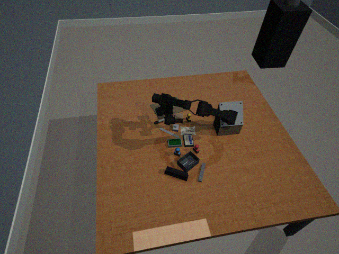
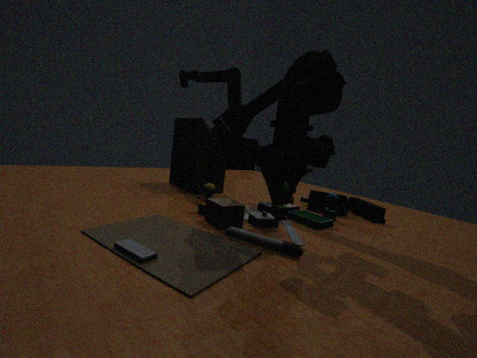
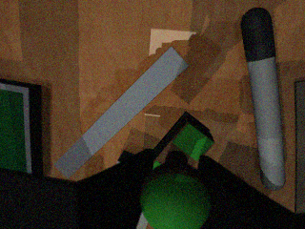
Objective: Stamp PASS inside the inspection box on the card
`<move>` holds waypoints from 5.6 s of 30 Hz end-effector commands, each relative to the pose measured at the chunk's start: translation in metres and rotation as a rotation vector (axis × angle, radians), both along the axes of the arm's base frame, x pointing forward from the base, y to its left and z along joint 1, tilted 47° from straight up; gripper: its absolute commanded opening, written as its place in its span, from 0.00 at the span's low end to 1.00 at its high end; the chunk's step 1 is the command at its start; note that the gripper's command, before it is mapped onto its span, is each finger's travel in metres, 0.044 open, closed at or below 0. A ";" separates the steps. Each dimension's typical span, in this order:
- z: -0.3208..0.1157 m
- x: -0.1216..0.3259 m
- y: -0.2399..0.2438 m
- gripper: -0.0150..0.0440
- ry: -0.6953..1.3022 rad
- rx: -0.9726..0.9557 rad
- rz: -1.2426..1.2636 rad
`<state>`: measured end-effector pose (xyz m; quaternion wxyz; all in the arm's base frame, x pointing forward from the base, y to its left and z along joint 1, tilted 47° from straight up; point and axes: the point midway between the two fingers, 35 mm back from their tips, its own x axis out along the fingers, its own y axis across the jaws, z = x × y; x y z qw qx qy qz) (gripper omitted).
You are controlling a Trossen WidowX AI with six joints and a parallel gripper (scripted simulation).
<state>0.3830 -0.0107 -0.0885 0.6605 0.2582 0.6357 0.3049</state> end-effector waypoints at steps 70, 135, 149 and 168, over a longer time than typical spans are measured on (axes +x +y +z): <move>0.063 -0.005 0.012 0.25 -0.002 -0.003 -0.001; 0.110 -0.031 0.098 0.25 0.000 0.009 0.000; 0.104 -0.032 0.105 0.25 0.000 0.010 0.000; 0.096 -0.032 0.114 0.25 -0.001 0.012 0.002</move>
